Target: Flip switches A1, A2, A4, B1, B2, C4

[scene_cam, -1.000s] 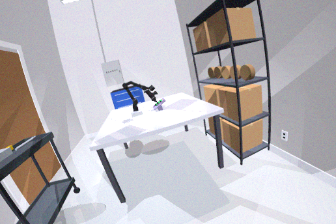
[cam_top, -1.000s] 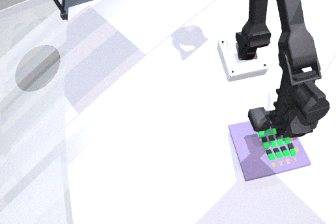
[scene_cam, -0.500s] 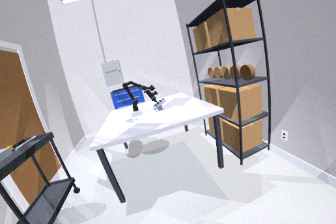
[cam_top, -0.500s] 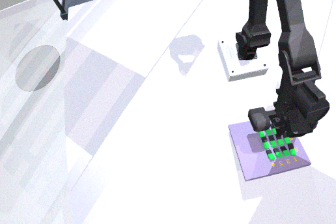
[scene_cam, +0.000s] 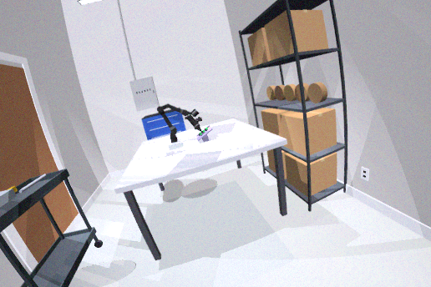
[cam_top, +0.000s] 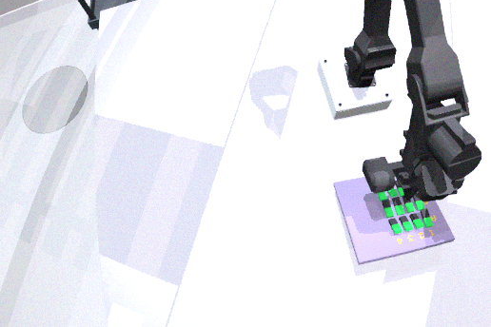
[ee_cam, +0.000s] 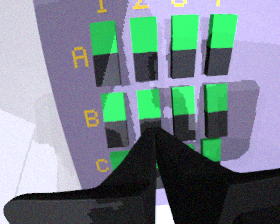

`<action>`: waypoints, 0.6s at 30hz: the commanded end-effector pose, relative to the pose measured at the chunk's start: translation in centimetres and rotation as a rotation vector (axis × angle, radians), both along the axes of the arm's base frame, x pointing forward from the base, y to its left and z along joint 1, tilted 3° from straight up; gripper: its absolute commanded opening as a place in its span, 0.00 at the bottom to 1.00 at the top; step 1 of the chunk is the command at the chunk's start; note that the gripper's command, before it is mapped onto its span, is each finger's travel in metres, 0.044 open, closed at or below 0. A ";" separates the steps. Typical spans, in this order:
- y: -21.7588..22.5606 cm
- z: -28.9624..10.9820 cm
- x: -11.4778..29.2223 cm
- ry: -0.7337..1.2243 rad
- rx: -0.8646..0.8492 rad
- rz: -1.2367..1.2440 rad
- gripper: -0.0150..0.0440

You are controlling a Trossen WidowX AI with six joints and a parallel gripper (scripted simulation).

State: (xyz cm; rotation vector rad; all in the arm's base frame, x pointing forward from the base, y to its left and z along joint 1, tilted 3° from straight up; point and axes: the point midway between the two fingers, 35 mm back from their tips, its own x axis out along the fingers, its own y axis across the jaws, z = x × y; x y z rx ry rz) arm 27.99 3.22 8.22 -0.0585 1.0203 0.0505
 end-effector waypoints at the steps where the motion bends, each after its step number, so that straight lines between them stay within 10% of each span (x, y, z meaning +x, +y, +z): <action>1: 0.1 -0.2 0.0 0.005 0.002 0.005 0.25; 18: 0.1 -0.4 0.1 0.005 0.002 0.005 0.25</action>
